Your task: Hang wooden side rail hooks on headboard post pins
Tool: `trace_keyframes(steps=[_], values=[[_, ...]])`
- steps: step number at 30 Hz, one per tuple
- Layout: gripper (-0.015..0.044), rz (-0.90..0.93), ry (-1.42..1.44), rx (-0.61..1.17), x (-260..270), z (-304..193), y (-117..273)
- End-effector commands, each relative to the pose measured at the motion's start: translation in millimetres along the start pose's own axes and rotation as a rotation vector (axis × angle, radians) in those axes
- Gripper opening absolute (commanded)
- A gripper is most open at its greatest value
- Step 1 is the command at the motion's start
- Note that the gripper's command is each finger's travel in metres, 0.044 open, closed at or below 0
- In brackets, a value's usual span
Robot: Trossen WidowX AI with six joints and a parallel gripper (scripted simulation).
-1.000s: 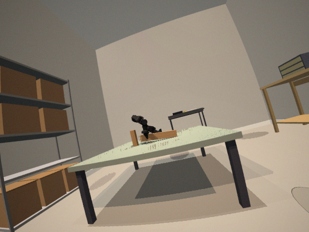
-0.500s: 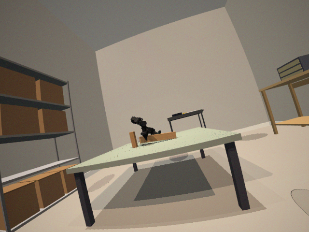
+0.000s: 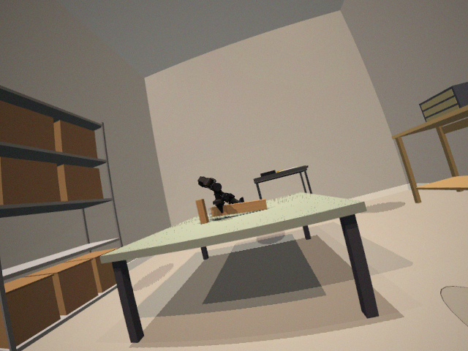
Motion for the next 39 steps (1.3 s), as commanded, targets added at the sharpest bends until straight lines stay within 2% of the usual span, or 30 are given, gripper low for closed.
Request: trace_keyframes(steps=[1, 39], values=[[0.0000, -0.006, 0.001, -0.006, 1.2, -1.6, 1.8], [0.0000, -0.007, 0.001, -0.006, -0.9, -6.1, 3.7]])
Point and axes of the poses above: the point midway between the two fingers, 35 mm back from their tips, its own y axis back along the fingers, its own x axis across the jaws, z = x × y, the point moved 10 cm from there along y, back along the fingers, and after that the axes turned 4 degrees about y, right-handed, at the moved point
